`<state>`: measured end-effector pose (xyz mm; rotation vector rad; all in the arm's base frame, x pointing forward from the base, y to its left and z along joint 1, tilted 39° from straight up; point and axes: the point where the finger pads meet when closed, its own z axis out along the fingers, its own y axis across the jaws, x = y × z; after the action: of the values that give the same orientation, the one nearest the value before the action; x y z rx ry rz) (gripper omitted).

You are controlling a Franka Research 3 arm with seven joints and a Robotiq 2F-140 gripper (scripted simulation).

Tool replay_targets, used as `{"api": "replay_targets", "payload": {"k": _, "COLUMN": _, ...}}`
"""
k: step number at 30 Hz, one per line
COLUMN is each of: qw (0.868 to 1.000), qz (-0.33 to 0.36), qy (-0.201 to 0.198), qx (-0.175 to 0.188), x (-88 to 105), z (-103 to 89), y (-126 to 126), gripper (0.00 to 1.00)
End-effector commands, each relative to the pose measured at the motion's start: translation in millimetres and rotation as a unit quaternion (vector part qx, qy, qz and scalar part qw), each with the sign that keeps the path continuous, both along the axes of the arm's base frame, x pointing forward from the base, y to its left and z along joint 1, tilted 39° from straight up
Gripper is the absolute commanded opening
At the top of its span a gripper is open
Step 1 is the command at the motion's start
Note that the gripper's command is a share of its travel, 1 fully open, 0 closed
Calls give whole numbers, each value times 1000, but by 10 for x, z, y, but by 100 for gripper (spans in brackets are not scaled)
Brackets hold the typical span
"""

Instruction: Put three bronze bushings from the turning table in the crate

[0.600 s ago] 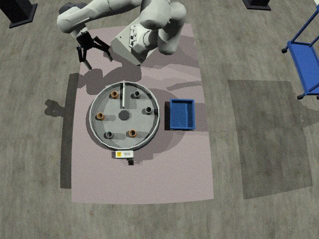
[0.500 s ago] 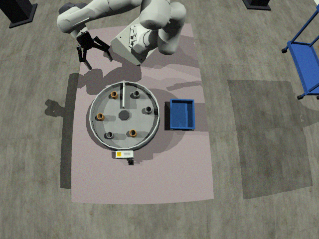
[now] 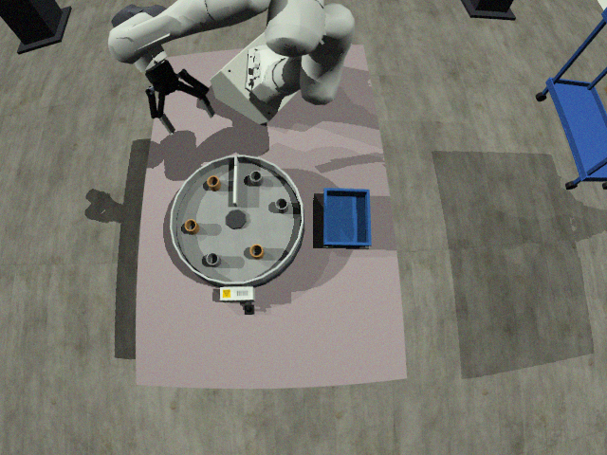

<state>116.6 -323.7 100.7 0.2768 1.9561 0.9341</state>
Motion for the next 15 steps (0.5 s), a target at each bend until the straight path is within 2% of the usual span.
{"api": "replay_targets", "payload": {"k": 1, "qw": 1000, "qz": 0, "qy": 1, "qx": 0, "x": 7, "z": 7, "y": 0, "gripper": 100}}
{"api": "replay_targets", "payload": {"k": 5, "qw": 1000, "qz": 10, "qy": 19, "qx": -8, "x": 155, "z": 137, "y": 30, "gripper": 100}}
{"api": "replay_targets", "payload": {"k": 10, "qw": 995, "qz": 36, "qy": 80, "qx": -36, "x": 602, "z": 501, "y": 234, "gripper": 100}}
{"api": "replay_targets", "payload": {"k": 13, "qw": 988, "qz": 51, "qy": 130, "qx": -63, "x": 887, "z": 701, "y": 479, "gripper": 100}}
{"api": "replay_targets", "payload": {"k": 15, "qw": 986, "qz": 52, "qy": 140, "qx": -69, "x": 934, "z": 731, "y": 533, "gripper": 100}}
